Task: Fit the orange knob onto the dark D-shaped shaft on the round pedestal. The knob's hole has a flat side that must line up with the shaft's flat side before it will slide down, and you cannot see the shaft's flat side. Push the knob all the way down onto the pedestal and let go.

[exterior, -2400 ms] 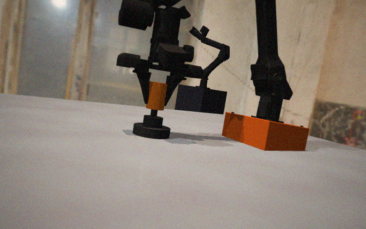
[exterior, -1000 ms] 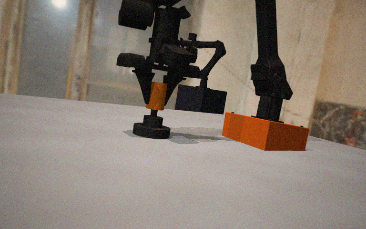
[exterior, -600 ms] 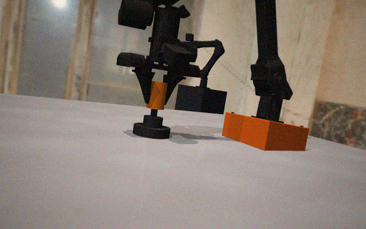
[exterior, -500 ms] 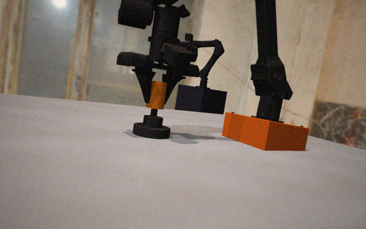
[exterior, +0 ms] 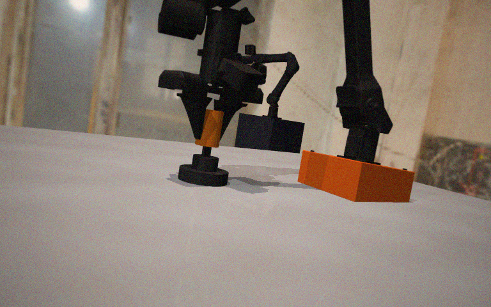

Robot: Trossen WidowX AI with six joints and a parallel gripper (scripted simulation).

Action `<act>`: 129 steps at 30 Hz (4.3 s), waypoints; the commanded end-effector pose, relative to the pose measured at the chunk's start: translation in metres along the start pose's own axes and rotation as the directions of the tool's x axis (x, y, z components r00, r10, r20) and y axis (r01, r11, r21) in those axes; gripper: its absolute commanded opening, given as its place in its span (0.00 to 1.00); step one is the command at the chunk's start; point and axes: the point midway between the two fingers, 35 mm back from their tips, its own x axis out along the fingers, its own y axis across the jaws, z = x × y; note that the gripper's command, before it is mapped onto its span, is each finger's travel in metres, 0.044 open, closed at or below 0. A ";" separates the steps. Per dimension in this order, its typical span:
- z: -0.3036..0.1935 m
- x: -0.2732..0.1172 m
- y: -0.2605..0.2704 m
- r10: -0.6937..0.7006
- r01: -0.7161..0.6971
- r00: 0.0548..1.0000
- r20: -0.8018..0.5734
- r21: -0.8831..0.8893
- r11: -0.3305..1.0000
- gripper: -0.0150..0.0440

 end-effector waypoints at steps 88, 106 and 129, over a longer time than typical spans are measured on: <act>0.000 0.002 0.002 0.000 -0.001 1.000 -0.001 -0.413 0.911 0.25; -0.001 0.000 0.001 0.000 -0.001 1.000 -0.001 -0.413 0.911 0.25; 0.000 0.001 0.001 0.000 -0.001 1.000 -0.001 -0.593 0.805 0.25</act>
